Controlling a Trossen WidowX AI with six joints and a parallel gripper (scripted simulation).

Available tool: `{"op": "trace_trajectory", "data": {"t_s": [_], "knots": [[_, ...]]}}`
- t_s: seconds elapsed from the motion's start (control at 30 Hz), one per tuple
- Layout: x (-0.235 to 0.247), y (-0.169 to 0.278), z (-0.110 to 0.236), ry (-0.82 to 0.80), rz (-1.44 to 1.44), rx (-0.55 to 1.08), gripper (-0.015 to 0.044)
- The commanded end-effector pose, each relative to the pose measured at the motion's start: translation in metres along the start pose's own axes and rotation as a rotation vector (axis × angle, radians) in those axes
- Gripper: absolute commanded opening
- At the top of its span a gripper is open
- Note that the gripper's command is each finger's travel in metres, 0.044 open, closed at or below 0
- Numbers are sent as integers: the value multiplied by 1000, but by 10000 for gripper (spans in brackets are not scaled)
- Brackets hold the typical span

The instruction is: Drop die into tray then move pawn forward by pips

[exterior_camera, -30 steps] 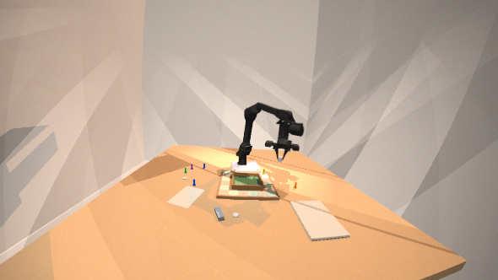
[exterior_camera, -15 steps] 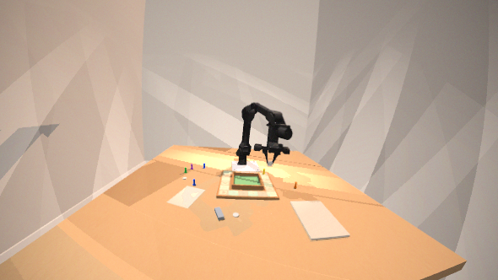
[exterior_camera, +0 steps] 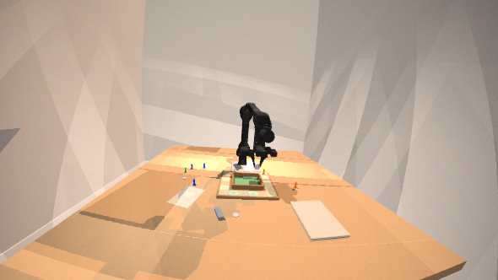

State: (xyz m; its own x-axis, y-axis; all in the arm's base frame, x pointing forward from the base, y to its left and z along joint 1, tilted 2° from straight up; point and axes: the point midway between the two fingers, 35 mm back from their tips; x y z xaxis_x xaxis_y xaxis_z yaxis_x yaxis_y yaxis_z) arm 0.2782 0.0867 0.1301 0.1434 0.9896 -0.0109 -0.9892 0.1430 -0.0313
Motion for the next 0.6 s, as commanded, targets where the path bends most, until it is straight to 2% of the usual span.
{"op": "trace_trajectory", "data": {"t_s": [0.0,0.3,0.57], "knots": [[-19,-7,-2,2,40,-9,0],[-46,-14,-7,6,94,-16,0],[-43,-17,-12,-45,99,-259,0]]}}
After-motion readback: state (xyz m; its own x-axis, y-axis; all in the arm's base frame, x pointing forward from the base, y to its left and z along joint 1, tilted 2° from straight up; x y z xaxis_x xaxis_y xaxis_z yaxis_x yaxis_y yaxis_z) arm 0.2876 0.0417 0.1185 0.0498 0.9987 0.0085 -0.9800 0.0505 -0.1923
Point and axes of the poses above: the point midway between the two fingers, 35 mm back from their tips, its own z axis back along the fingers, its own x axis across the jaws, y = z × x, and after that the axes turned 10 degrees about -z, right-handed
